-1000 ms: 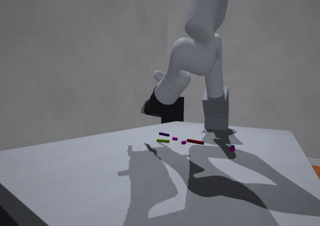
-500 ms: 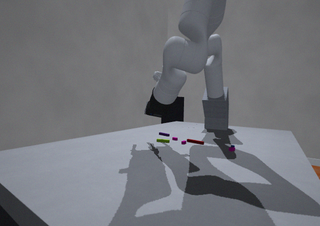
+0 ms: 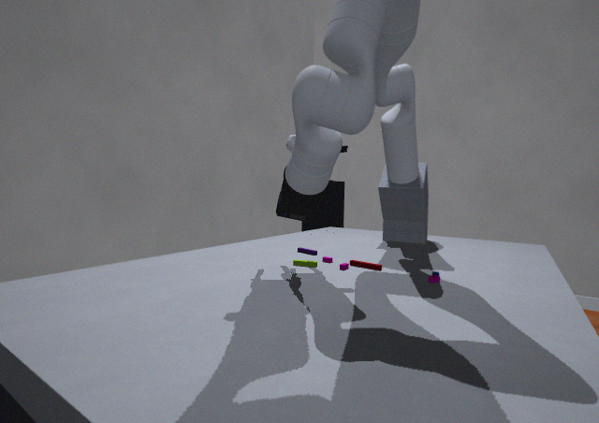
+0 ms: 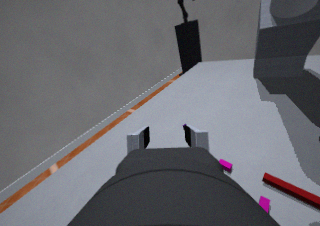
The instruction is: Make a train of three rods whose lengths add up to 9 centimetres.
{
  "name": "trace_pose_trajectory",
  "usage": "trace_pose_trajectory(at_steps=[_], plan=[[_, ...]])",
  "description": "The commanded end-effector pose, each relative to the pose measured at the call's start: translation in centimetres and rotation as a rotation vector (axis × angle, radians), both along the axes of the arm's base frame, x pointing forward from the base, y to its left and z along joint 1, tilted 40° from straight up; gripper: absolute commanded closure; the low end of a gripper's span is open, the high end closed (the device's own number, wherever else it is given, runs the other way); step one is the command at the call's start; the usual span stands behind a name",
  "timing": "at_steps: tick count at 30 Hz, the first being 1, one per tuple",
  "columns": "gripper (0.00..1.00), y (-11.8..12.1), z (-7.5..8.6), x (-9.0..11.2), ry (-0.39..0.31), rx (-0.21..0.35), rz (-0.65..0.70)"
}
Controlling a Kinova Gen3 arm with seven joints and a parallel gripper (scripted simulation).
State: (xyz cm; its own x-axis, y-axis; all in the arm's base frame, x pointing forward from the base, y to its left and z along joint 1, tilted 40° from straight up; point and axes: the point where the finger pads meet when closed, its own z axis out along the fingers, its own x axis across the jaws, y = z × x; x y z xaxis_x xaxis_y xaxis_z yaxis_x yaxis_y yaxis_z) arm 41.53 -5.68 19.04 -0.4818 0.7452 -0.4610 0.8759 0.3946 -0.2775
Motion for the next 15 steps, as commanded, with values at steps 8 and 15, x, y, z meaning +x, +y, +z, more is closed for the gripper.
trace_pose_trajectory(at_steps=[8, 15], plan=[[0.00, -0.02, -0.28, -0.30, -0.009, 0.043, -0.043], [0.00, 0.34, -0.66, -0.53, -0.016, 0.083, -0.078]])
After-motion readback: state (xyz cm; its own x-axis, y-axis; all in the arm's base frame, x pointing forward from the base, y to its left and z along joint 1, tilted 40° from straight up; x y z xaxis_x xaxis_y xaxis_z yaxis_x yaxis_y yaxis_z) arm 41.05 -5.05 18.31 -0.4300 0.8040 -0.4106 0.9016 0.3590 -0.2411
